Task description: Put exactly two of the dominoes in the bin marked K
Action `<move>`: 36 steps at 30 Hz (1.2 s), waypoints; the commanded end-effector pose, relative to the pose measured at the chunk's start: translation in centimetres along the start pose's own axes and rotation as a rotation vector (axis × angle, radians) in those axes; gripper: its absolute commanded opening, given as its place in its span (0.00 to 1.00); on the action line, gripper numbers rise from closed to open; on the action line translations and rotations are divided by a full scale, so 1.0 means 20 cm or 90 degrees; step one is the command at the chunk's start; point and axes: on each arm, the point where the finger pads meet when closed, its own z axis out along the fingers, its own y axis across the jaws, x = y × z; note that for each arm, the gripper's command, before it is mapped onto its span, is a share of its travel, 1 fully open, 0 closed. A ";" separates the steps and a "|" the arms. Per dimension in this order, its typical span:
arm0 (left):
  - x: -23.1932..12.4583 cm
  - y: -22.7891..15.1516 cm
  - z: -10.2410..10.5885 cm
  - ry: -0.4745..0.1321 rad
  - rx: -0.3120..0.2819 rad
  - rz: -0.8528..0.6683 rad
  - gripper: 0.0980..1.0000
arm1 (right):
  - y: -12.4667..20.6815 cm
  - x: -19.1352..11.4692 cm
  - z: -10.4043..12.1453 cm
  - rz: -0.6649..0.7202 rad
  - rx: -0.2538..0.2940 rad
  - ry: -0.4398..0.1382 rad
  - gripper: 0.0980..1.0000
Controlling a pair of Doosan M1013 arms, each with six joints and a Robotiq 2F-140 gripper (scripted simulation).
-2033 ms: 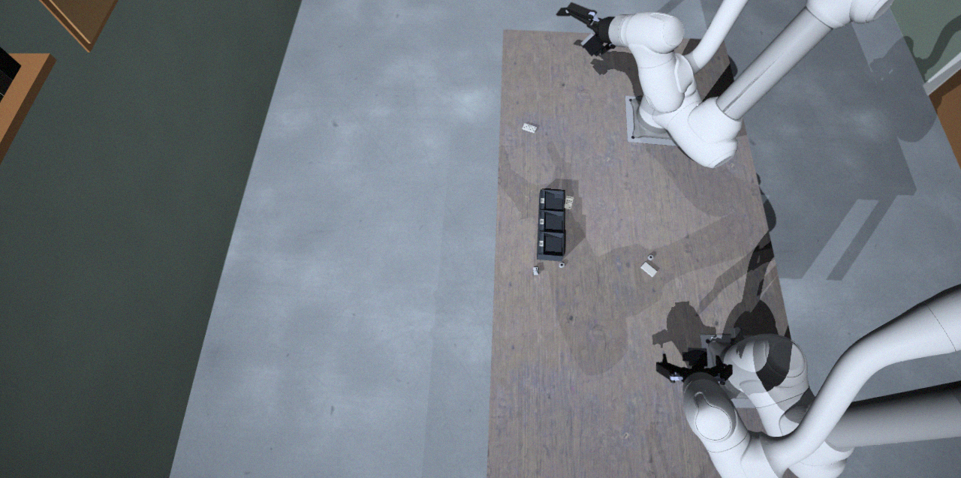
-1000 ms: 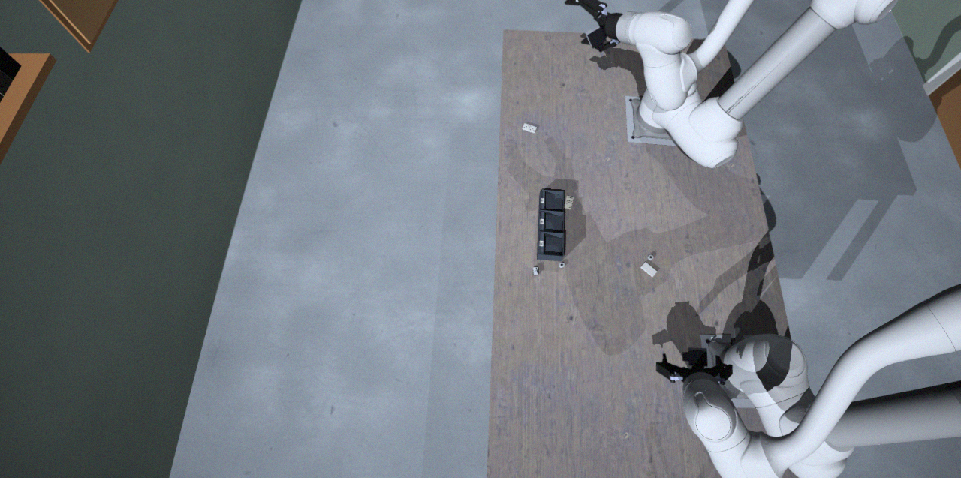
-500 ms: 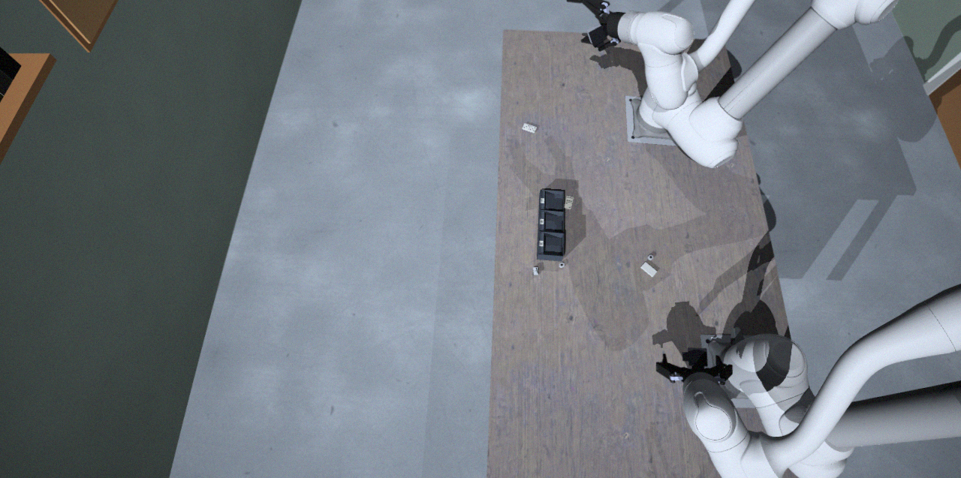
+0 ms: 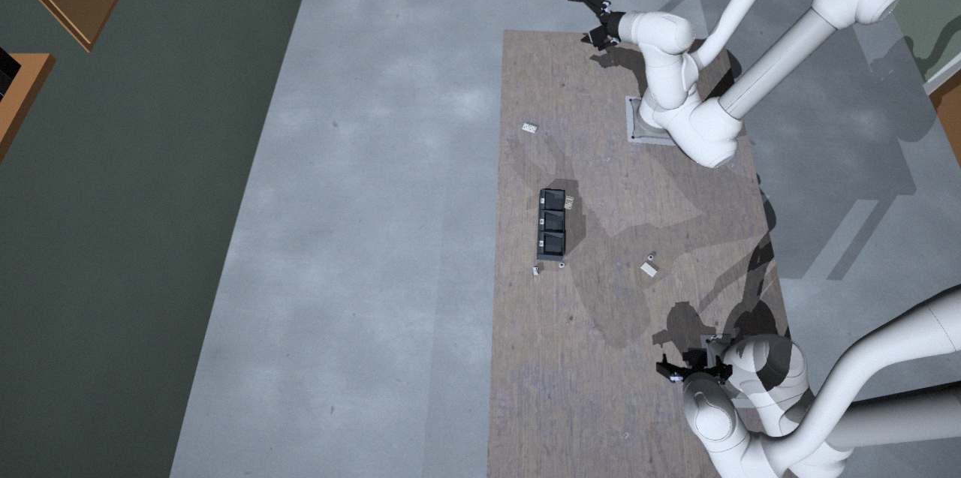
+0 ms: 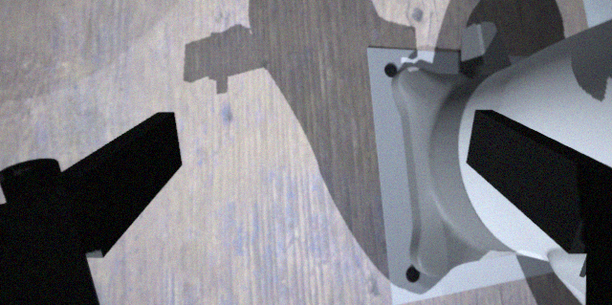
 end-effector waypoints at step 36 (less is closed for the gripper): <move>0.00 0.00 0.00 0.000 0.000 0.000 1.00 | 0.06 -0.22 0.13 0.050 0.004 -0.070 1.00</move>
